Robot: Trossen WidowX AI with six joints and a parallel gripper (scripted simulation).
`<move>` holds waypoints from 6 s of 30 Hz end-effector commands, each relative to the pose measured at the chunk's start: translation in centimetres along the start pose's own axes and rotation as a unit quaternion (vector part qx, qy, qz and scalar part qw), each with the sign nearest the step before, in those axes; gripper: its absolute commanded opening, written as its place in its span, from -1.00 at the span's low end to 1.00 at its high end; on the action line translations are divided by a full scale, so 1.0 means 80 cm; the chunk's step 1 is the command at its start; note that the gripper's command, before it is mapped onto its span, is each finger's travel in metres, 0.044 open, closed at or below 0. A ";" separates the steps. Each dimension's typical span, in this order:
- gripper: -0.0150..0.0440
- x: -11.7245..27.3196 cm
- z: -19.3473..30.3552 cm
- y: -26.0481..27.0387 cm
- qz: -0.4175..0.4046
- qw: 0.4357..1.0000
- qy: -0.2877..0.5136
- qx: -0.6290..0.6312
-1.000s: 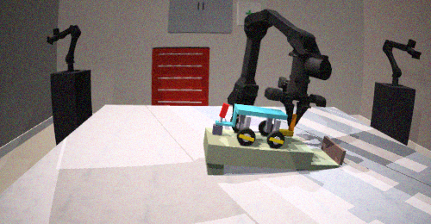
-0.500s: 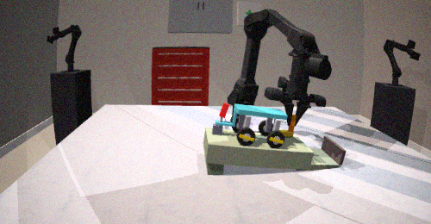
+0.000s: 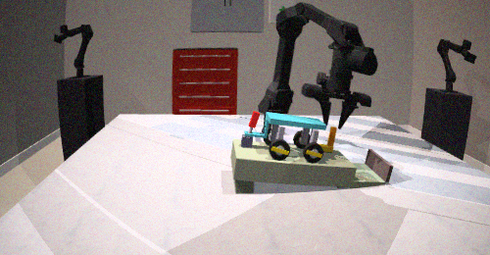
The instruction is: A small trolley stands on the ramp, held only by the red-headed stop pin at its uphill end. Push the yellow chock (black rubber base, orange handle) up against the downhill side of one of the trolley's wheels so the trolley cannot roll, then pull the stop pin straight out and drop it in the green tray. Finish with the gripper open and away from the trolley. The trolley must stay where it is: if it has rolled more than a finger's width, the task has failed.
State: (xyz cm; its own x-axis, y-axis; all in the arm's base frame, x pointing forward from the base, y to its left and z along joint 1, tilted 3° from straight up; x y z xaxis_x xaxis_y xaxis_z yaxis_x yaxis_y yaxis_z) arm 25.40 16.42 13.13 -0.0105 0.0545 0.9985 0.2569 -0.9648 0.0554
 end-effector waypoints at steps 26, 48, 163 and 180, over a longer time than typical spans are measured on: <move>0.15 0.059 0.026 0.051 -0.002 0.978 0.074 -0.193; 0.15 0.067 0.022 0.241 -0.073 0.701 0.073 -0.706; -0.49 0.011 0.020 0.256 -0.074 0.701 0.073 -0.706; -0.49 0.026 0.020 0.254 -0.074 0.701 0.073 -0.706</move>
State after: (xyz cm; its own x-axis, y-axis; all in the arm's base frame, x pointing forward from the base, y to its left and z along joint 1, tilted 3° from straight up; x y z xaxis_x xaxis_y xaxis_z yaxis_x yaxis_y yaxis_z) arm 32.05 -2.60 15.85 -0.0564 0.2466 0.9675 -0.9664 -0.2569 0.0092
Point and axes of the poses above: the point midway between the two fingers, 35 mm back from their tips, its own x axis back along the fingers, its own y axis across the jaws, z = x × y, the point moved 1 cm from there along x, back along the fingers, and after that the axes turned 4 degrees about x, right-handed, at the moved point
